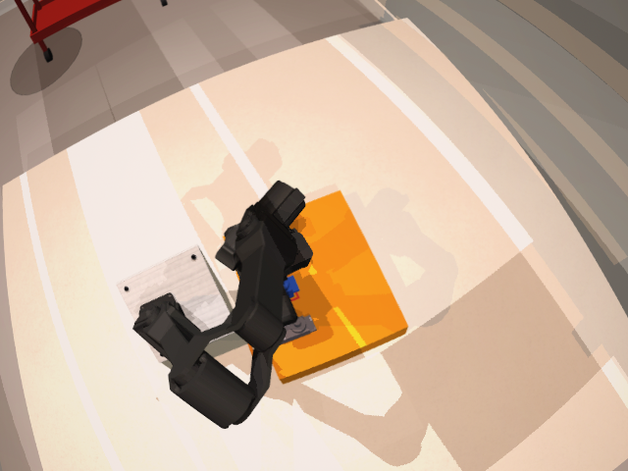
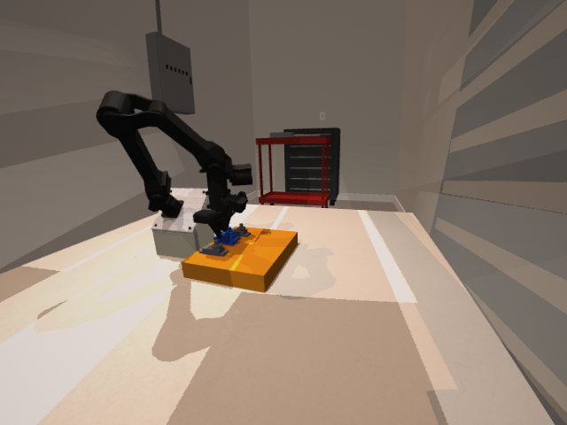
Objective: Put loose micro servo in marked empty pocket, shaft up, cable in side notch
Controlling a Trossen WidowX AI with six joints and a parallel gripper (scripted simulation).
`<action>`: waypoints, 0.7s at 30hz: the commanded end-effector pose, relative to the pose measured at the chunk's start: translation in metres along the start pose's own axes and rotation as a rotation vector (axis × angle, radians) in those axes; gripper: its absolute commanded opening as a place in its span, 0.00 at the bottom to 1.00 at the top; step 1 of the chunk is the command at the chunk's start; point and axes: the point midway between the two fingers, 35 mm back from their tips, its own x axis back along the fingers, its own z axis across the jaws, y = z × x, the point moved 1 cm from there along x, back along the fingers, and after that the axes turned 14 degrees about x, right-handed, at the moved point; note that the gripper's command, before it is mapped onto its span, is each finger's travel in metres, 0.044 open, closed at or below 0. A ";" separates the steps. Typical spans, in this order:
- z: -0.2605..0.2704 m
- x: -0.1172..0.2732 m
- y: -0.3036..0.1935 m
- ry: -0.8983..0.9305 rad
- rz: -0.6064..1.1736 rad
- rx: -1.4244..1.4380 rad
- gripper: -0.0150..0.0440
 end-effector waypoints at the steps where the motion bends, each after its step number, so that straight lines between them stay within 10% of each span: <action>1: 0.000 -0.004 0.000 -0.005 -0.001 0.005 0.25; 14: 0.000 -0.016 0.000 -0.005 -0.001 0.005 0.25; 21: 0.000 -0.013 -0.001 -0.005 -0.001 0.005 0.57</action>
